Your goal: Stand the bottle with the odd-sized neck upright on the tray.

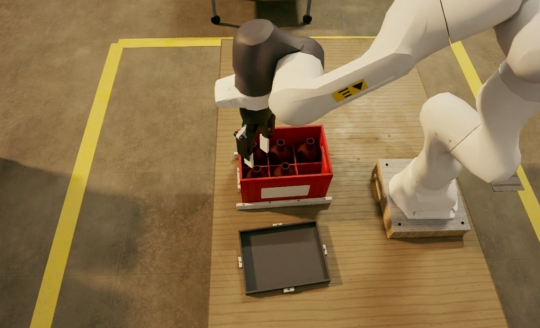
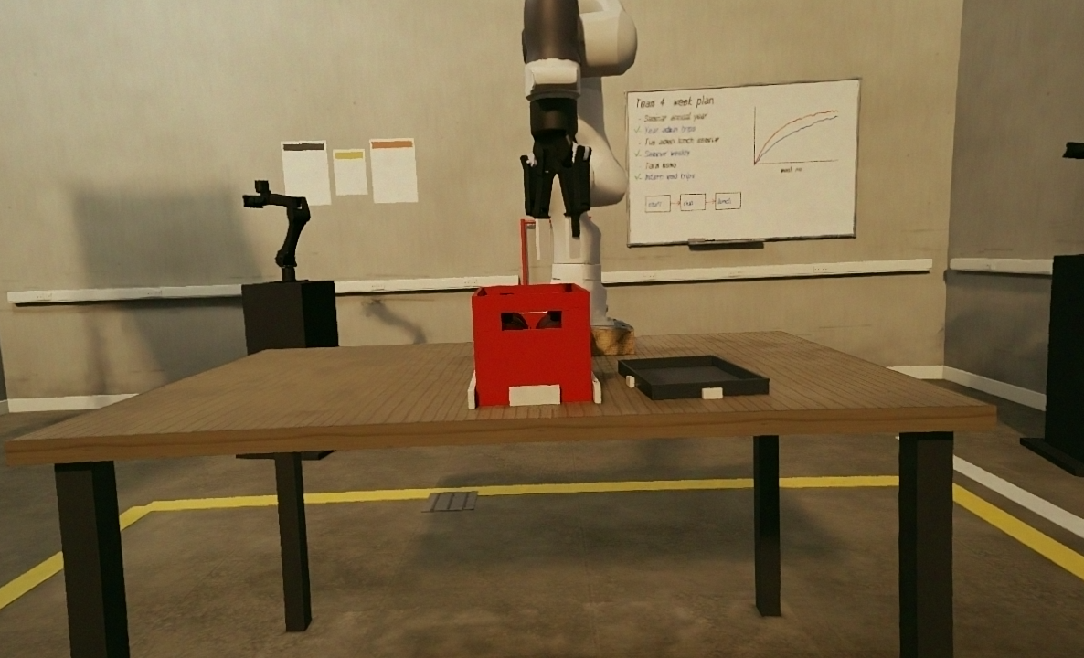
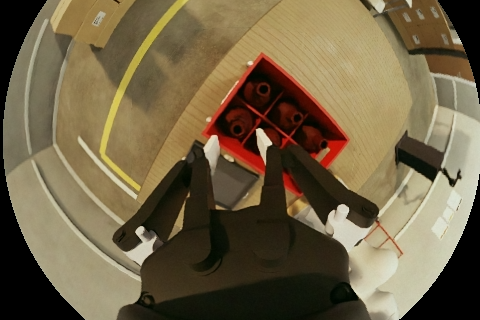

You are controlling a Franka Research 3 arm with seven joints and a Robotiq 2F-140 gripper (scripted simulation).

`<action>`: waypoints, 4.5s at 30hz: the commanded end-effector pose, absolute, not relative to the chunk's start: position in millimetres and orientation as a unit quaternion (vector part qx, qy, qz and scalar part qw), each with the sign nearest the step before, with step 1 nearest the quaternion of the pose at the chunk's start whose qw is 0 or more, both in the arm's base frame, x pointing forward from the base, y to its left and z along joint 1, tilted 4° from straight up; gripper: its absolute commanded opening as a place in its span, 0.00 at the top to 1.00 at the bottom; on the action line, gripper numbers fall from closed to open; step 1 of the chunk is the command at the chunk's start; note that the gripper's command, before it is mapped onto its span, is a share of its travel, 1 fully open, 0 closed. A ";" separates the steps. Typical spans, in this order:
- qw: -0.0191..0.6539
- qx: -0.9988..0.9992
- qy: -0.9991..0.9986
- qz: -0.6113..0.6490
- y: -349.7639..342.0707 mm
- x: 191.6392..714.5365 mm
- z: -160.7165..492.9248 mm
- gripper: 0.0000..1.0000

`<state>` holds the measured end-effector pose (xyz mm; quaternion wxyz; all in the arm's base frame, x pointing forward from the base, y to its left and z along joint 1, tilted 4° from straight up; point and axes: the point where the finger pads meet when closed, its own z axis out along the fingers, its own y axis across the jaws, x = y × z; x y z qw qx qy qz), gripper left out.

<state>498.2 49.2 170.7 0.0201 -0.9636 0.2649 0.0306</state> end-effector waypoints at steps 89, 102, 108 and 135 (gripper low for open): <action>0.020 -0.964 0.262 0.031 50.9 497.2 126.7 0.56; 0.020 -0.964 0.262 0.031 50.9 497.2 126.7 0.56; 0.020 -0.964 0.262 0.031 50.9 497.2 126.7 0.56; 0.020 -0.964 0.262 0.031 50.1 497.3 126.6 0.56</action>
